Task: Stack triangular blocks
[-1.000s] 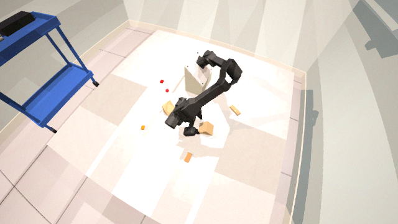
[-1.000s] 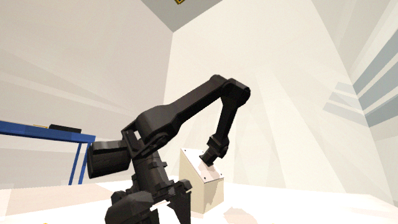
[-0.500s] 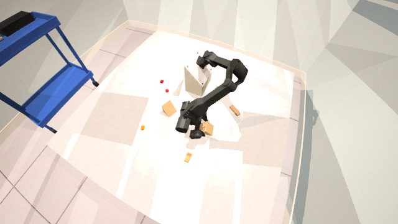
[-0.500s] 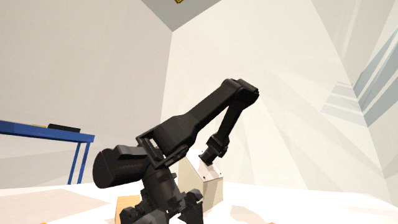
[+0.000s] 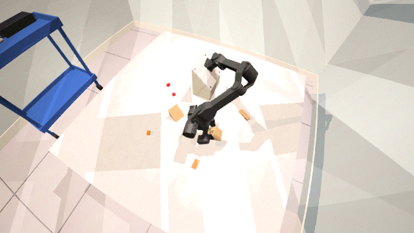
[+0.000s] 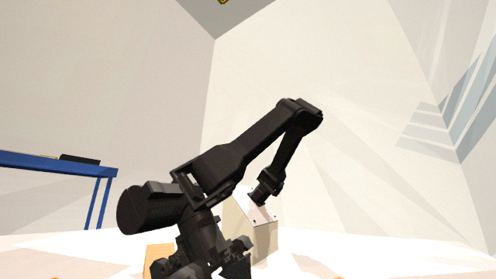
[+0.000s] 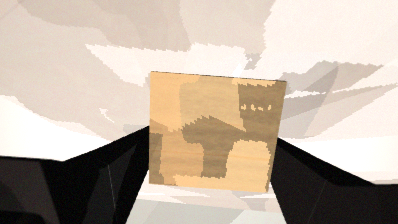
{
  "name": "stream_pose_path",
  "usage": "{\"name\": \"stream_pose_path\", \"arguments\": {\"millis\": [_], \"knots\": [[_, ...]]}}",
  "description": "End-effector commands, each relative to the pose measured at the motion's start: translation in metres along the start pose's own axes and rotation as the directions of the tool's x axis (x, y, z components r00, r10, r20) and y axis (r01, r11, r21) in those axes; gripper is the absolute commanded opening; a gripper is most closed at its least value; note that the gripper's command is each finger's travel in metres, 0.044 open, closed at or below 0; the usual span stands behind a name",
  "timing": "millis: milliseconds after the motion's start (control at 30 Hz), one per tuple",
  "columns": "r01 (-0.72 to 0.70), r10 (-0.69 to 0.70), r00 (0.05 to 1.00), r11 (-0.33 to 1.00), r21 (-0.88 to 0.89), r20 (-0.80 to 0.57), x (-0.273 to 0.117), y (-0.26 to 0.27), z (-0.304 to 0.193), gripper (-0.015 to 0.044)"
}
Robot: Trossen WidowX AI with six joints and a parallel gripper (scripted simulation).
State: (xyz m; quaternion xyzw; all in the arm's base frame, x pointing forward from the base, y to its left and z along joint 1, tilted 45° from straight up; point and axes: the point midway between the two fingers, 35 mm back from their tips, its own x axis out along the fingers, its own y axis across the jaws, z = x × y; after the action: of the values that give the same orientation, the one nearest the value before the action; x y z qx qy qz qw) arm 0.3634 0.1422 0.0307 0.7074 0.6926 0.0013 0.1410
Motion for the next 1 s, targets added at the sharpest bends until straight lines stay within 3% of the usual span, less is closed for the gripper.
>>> {"name": "stream_pose_path", "arguments": {"millis": [0, 100, 433, 967], "knots": [[0.0, 0.0, 1.0, 1.0, -0.001, 0.0, 0.0, 0.0, 0.0, 0.0275], [0.0, 0.0, 1.0, 1.0, -0.001, 0.0, 0.0, 0.0, 0.0, 0.0255], [-0.003, 0.003, 1.0, 1.0, 0.0, 0.016, -0.015, 0.001, -0.004, 0.0], [0.001, -0.001, 1.0, 1.0, 0.0, 0.02, -0.065, 0.0, -0.038, 0.0]]}}
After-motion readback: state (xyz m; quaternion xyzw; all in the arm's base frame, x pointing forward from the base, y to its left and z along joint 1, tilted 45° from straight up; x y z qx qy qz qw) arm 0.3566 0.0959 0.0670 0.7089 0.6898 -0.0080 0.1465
